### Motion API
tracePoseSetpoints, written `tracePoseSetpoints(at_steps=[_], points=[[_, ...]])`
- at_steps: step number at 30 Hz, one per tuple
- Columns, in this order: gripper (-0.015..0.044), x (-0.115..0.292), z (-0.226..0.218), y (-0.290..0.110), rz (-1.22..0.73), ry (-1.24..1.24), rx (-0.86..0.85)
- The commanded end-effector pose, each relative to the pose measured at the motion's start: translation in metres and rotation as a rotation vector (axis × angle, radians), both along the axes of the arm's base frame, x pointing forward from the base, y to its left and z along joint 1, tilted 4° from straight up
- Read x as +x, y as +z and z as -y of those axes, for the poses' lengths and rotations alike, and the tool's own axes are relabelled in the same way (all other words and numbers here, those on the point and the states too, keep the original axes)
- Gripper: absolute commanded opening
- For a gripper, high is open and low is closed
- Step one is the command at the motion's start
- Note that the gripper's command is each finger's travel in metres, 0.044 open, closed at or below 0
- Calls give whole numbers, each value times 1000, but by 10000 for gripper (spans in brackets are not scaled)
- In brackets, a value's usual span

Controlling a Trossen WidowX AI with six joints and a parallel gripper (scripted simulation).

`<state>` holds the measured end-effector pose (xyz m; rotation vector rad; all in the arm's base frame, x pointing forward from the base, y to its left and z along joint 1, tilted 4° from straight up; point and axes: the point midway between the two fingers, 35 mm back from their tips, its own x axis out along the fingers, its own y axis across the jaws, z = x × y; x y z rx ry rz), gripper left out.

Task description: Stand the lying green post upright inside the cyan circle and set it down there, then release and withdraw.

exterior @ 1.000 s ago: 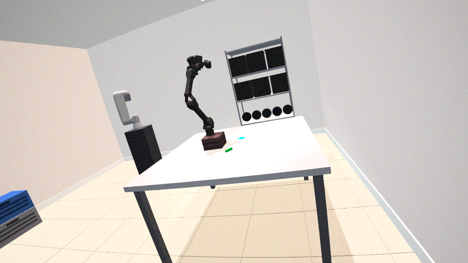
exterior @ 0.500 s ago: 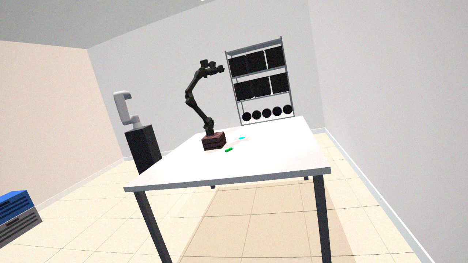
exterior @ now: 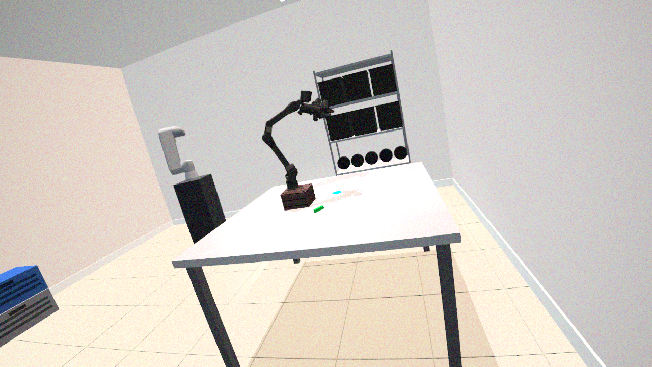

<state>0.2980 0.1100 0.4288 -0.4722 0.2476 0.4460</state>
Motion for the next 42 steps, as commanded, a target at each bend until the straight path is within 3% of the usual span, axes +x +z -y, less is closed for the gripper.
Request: tracePoseSetpoints(at_steps=[1, 11, 20, 32, 42], points=[[233, 22, 31, -39, -74, -75, -133], [233, 46, 116, -120, -279, -191, -383], [233, 32, 195, -192, -509, -233, -535], [233, -32, 277, -281, -835, -192, -607], [233, -110, 312, -343, -1068, -84, -546]])
